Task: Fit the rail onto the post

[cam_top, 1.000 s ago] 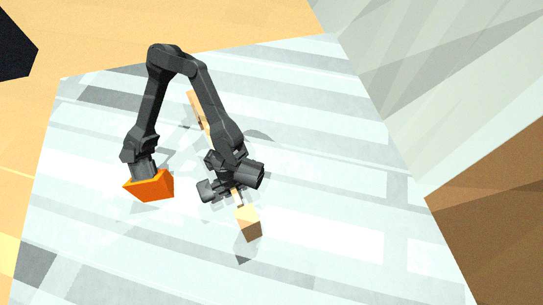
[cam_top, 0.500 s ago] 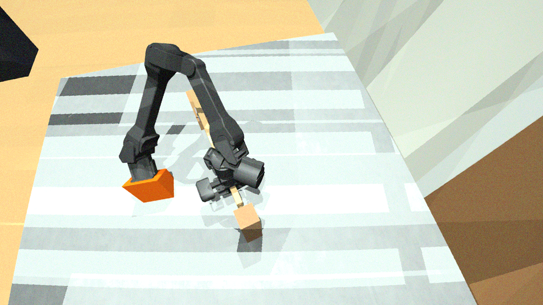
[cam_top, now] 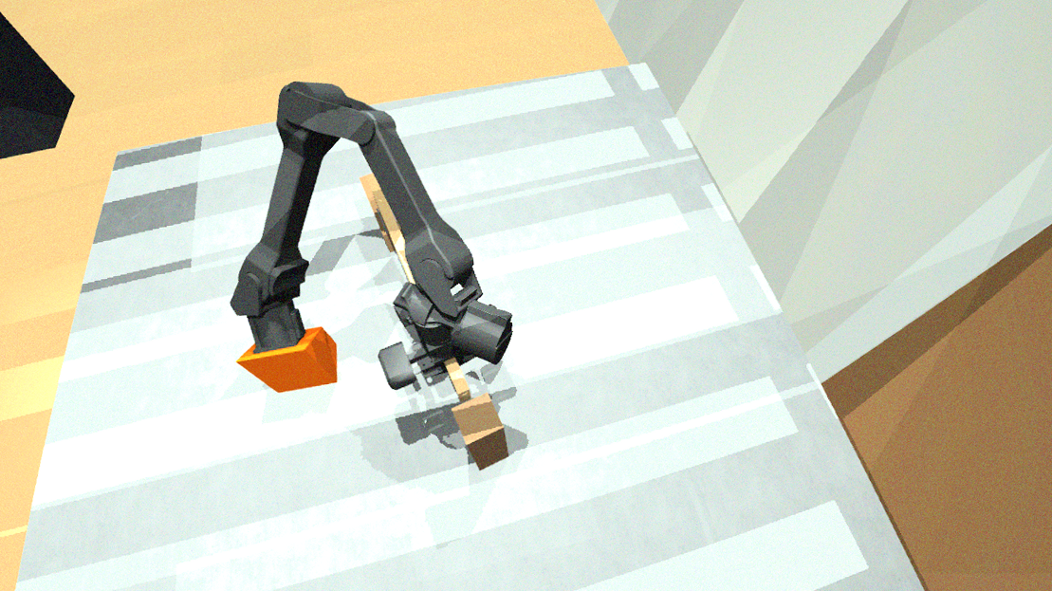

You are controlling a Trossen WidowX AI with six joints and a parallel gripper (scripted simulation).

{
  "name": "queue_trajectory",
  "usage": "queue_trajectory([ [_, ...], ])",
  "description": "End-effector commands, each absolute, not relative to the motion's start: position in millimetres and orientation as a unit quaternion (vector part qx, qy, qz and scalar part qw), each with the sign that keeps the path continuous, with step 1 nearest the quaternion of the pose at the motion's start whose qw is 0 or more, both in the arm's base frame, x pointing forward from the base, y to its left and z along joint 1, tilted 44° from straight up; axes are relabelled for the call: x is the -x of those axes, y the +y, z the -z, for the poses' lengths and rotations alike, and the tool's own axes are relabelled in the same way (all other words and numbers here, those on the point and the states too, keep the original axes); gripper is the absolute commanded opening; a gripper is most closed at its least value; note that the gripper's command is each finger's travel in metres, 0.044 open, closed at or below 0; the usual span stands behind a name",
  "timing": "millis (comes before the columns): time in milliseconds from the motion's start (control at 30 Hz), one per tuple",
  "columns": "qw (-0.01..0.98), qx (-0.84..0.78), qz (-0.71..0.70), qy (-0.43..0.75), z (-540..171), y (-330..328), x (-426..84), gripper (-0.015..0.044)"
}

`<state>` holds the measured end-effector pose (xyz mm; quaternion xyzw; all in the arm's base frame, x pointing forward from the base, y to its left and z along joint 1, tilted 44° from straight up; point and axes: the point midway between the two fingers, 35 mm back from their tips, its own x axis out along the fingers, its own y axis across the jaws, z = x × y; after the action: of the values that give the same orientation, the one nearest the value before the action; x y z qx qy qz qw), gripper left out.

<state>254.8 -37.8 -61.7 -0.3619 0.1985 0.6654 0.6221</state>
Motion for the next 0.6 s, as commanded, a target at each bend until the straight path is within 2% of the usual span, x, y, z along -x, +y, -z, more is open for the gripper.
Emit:
queue_trajectory([
  [0, 0.625, 0.363, -0.663, 0.196, 57.8, -40.7, -256.2, 0.0000],
  [567, 0.624, 0.363, -0.663, 0.196, 51.7, -46.6, -255.8, 0.0000],
])
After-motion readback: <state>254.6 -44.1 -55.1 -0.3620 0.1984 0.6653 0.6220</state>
